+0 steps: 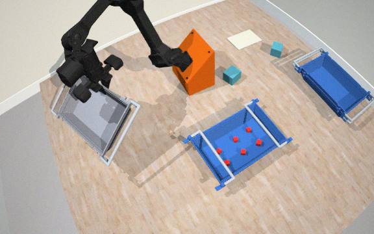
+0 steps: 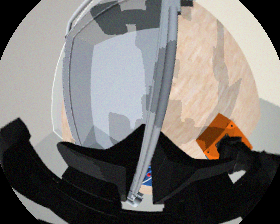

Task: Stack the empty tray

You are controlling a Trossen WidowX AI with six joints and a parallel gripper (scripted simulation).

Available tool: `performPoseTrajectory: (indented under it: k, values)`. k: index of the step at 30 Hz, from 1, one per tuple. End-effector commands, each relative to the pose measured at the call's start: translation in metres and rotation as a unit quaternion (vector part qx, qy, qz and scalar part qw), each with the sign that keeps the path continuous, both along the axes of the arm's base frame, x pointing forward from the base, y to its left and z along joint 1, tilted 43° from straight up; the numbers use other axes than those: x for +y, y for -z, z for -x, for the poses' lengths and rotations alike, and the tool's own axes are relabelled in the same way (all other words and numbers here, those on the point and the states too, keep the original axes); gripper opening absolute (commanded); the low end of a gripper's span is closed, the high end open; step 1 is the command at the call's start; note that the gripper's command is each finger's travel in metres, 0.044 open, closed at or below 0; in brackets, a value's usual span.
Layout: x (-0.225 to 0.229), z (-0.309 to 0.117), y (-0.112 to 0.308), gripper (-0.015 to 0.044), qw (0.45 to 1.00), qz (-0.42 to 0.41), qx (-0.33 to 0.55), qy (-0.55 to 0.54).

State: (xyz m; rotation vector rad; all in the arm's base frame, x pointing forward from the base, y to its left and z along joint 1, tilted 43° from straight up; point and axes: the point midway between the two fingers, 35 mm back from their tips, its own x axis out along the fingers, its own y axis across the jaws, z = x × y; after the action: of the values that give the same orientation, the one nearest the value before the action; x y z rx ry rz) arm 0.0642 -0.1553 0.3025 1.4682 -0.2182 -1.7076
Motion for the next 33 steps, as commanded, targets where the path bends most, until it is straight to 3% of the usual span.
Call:
performPoseTrajectory:
  k: [1, 14, 33]
  values:
    - [0.000, 0.000, -0.005, 0.0000, 1.000, 0.007, -0.006, 0.002]
    - [-0.001, -0.002, -0.004, 0.0000, 1.000, 0.005, -0.005, -0.001]
    - [-0.005, -0.070, 0.016, 0.0000, 0.995, -0.041, 0.047, -0.078]
